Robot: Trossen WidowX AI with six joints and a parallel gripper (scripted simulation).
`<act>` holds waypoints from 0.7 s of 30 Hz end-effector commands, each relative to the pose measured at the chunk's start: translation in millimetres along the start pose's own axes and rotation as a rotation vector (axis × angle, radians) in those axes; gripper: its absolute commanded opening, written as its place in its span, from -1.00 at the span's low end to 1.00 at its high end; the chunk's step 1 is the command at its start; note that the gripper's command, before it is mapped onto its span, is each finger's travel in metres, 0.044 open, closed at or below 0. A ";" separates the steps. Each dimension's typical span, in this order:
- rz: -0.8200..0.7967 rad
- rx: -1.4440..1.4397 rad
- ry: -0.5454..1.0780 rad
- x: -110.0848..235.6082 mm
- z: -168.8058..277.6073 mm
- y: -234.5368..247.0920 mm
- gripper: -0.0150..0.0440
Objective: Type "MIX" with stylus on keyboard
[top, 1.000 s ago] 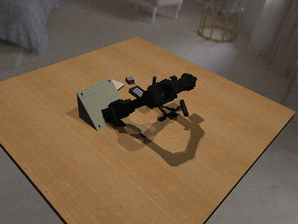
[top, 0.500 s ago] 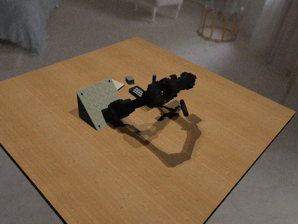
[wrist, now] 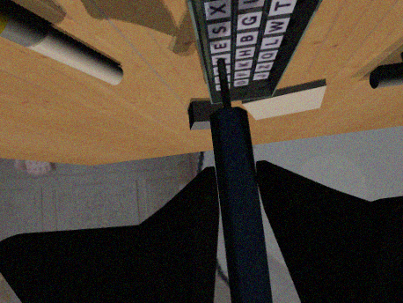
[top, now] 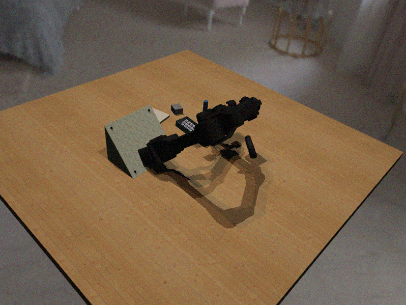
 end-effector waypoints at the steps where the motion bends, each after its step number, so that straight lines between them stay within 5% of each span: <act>1: 0.014 -0.004 -0.002 -8.0 -8.4 -1.6 -0.49; 9: 0.014 -0.004 -0.002 -8.0 -8.4 -1.6 -0.49; 12: 0.014 -0.003 -0.002 -8.9 -10.4 -1.1 -0.22; 21: 0.014 -0.003 -0.002 -9.9 -12.5 -1.0 -0.22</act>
Point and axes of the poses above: the point midway between the two fingers, 35 mm back from their tips, its own x axis back along the fingers, its own y axis across the jaws, z = x × y, the point moved 7 cm from there along x, back along the fingers, and after that the axes turned 2 degrees about x, right-handed, at the moved point
